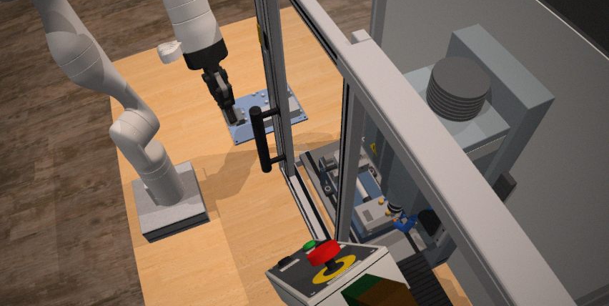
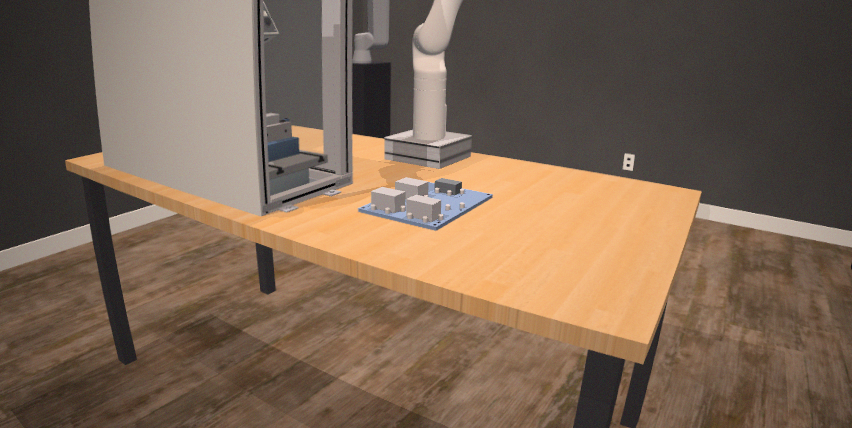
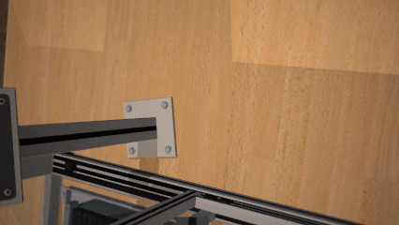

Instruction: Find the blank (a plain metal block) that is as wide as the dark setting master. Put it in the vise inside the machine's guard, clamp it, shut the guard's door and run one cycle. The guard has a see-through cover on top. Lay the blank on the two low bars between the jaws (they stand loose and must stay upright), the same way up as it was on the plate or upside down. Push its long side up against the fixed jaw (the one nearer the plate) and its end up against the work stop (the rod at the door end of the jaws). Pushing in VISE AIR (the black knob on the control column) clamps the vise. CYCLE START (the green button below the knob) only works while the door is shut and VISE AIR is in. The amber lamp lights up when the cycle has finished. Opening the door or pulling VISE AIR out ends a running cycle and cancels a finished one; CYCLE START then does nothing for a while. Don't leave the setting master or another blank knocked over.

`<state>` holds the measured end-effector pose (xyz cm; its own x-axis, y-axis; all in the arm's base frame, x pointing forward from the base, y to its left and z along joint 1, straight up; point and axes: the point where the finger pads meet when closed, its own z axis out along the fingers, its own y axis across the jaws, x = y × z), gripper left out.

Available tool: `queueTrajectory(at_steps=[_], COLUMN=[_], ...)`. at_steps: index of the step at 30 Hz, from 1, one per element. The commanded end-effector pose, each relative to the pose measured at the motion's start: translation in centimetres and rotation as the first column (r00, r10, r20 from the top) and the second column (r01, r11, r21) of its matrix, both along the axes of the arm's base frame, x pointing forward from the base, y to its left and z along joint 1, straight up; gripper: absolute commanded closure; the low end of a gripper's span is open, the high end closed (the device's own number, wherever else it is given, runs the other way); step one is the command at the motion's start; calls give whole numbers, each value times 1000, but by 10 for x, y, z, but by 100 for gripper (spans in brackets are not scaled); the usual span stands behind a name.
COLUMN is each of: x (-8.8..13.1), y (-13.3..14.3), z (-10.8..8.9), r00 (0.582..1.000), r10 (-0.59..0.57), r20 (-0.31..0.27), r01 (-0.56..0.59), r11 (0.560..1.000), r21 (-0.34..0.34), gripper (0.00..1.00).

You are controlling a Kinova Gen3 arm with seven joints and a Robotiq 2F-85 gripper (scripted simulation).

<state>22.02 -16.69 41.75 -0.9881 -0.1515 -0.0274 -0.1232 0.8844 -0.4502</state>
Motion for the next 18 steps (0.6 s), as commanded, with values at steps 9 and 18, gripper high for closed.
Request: queueTrajectory(at_steps=[9,18], x=[5,11], y=[-39,-76], z=[7,14], r00=[999,997], r10=[25,61], r20=[30,46], r01=[-19,-42], r11=[983,937], r21=[-181,-346], gripper=[90,90])
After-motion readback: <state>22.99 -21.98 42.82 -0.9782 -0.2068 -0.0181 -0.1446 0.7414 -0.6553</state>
